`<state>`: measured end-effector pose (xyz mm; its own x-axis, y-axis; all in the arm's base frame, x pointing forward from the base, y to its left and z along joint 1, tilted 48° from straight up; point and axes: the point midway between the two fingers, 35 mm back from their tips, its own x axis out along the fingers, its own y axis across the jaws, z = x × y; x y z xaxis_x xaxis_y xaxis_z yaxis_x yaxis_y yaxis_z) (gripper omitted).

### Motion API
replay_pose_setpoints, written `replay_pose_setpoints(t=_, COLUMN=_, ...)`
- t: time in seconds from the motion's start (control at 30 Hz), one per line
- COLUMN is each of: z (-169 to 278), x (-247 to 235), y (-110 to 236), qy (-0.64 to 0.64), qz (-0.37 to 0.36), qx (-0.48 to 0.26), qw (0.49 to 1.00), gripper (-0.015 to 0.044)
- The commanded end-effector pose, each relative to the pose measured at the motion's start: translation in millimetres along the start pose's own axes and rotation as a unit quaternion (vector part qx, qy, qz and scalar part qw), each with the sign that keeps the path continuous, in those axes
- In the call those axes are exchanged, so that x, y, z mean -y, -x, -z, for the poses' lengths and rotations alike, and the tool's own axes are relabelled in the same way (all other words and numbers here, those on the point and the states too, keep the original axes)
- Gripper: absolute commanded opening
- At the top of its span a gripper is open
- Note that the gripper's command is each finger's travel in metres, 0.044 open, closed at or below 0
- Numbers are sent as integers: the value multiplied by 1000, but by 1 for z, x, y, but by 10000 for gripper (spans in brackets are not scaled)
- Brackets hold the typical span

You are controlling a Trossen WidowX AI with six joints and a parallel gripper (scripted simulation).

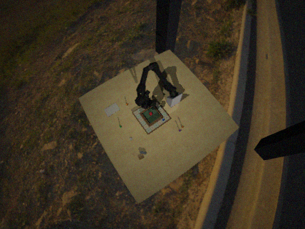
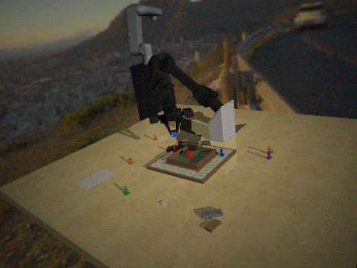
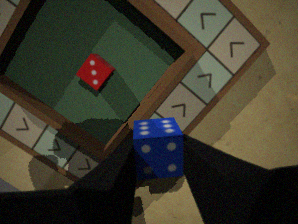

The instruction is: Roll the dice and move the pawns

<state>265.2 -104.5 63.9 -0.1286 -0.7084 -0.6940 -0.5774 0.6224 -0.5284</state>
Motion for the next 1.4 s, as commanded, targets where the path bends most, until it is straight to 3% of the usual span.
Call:
replay_pose_setpoints(t=0.0, z=-18, x=-8, y=-4, qy=64, qz=-2, qx=-1, qw=998, gripper=0)
replay_pose_setpoints(t=0.7, z=-94, x=-61, y=-30, qy=376, qz=1, qx=-11, qw=926, gripper=0)
replay_pose_setpoints(t=1.37, z=-46, x=-110, y=-31, qy=387, qz=-3, qx=-10, qw=922, gripper=0)
